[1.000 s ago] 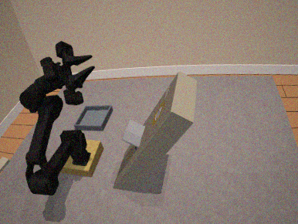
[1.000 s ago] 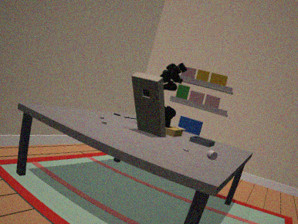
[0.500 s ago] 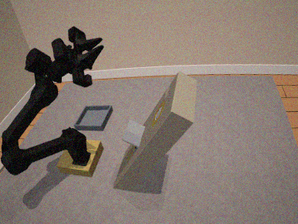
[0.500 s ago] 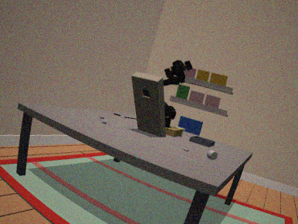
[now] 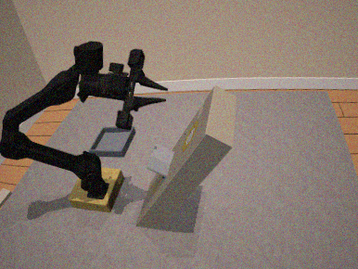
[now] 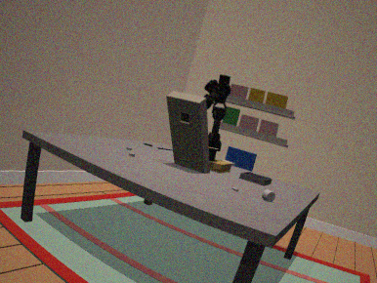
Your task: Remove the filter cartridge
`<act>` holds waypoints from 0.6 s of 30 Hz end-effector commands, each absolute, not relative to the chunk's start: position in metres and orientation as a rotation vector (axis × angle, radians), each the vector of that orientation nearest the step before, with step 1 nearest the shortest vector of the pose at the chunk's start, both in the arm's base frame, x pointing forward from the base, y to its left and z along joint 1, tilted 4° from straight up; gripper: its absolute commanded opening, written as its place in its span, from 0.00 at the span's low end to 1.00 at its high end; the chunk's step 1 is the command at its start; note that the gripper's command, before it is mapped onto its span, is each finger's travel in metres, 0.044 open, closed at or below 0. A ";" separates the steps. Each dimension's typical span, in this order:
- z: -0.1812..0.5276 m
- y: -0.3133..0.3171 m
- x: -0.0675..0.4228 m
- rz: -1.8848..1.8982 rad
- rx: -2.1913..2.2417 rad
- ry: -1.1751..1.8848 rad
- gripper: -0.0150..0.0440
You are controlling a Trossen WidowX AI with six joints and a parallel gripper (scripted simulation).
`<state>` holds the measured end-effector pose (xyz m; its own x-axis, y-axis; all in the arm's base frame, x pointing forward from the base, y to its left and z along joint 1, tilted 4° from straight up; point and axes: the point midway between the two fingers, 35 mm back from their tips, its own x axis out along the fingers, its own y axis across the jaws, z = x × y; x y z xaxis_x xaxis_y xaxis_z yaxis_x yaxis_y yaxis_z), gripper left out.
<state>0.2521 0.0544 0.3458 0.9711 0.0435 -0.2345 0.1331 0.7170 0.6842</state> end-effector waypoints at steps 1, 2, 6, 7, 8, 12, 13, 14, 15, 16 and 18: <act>0.304 0.014 0.257 -0.334 1.050 0.482 0.44; 0.304 0.014 0.257 -0.334 1.050 0.482 0.44; 0.304 0.014 0.257 -0.334 1.050 0.482 0.44; 0.304 0.014 0.257 -0.334 1.050 0.482 0.44; 0.304 0.014 0.257 -0.334 1.050 0.482 0.44; 0.304 0.014 0.258 -0.334 1.050 0.482 0.44; 0.303 0.014 0.258 -0.334 1.050 0.482 0.44; 0.303 0.014 0.259 -0.334 1.050 0.482 0.44; 0.302 0.014 0.261 -0.334 1.050 0.482 0.44; 0.301 0.014 0.262 -0.334 1.050 0.482 0.44; 0.300 0.014 0.265 -0.334 1.050 0.481 0.44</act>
